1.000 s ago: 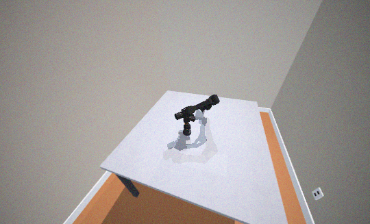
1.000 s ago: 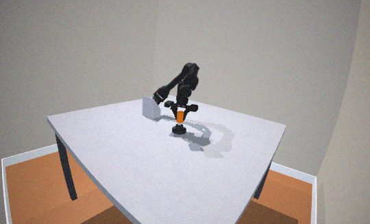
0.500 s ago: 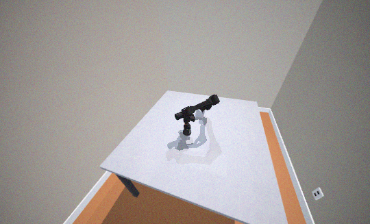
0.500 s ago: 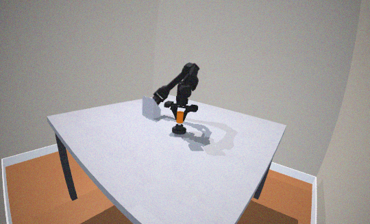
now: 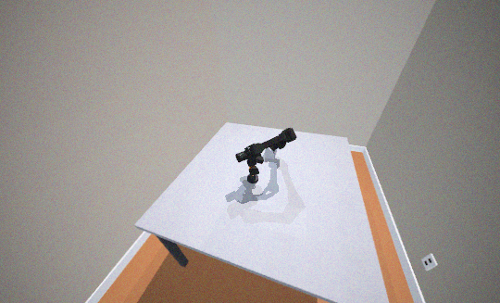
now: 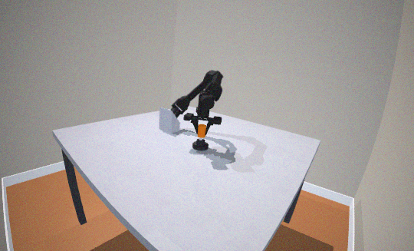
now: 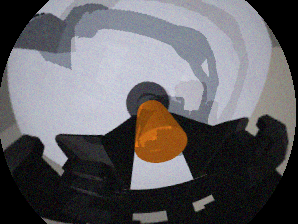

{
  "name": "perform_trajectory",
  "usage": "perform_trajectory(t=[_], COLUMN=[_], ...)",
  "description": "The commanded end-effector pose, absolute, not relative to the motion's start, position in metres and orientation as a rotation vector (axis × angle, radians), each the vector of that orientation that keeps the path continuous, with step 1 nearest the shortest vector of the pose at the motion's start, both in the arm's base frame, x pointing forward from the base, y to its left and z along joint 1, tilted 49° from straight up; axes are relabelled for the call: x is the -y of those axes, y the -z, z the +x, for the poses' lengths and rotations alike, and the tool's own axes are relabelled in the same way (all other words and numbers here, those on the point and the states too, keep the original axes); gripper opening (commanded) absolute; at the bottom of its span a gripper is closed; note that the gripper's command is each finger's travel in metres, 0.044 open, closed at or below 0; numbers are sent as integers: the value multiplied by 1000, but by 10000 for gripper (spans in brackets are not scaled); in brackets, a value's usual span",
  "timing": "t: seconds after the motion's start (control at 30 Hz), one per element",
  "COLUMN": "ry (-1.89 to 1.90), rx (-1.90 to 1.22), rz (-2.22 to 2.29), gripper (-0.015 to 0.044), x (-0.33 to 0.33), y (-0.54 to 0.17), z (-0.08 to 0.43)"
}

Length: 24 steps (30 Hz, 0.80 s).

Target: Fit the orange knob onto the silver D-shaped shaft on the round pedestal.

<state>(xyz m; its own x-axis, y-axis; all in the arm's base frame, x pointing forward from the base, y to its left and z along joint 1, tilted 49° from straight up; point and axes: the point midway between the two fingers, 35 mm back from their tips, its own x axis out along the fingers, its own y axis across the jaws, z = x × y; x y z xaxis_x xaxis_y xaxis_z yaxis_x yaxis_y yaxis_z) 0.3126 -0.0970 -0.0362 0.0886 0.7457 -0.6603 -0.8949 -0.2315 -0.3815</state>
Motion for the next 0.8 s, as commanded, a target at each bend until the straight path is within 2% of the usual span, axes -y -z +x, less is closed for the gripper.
perform_trajectory(t=[0.0, 0.77], ry=[-1561, -1561], rx=[-137, -137], rz=[-1025, -1025], gripper=[0, 0], x=[98, 94], y=[36, 38], z=[314, 311])
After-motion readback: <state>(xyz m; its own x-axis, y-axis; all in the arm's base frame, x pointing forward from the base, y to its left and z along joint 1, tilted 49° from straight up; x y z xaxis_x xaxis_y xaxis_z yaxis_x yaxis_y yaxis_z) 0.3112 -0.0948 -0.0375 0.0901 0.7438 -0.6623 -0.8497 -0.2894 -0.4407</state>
